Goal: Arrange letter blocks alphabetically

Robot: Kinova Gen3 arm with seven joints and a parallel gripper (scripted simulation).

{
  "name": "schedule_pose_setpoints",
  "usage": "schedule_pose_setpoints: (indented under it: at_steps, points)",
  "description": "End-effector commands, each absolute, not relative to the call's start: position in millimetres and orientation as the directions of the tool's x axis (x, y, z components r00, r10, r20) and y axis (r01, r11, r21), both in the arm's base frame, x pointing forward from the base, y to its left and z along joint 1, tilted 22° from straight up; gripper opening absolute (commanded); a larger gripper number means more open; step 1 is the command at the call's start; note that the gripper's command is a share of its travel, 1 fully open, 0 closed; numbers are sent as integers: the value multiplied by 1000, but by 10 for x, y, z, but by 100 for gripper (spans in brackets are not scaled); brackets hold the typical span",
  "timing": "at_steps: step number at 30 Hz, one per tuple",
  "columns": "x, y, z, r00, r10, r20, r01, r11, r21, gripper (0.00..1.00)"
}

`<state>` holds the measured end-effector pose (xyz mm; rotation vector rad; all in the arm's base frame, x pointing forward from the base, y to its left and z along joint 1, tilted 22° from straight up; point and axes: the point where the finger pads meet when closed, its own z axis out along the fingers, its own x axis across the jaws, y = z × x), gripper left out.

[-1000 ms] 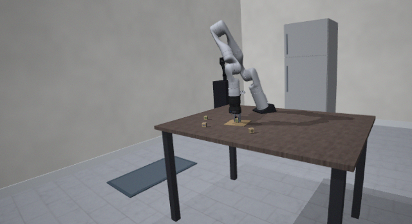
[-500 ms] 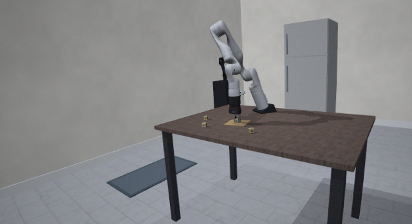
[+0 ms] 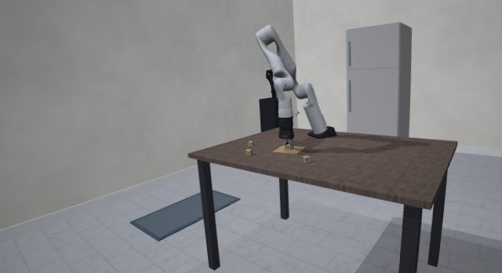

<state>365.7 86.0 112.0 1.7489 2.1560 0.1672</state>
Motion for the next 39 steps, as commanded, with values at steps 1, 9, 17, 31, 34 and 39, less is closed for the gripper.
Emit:
schedule_pose_setpoints:
  at_steps: [1, 9, 17, 31, 34, 39]
  points:
    - [3665, 871, 1111, -171, 965, -197, 921, 228, 316, 49]
    - [3665, 871, 1111, -171, 965, -197, 921, 228, 316, 49]
    - [3665, 871, 1111, -171, 965, -197, 921, 228, 316, 61]
    - [3665, 871, 1111, -171, 965, -197, 921, 228, 316, 79]
    - [3665, 871, 1111, -171, 965, -197, 921, 228, 316, 79]
    - [3664, 871, 1113, -171, 965, -197, 921, 228, 316, 79]
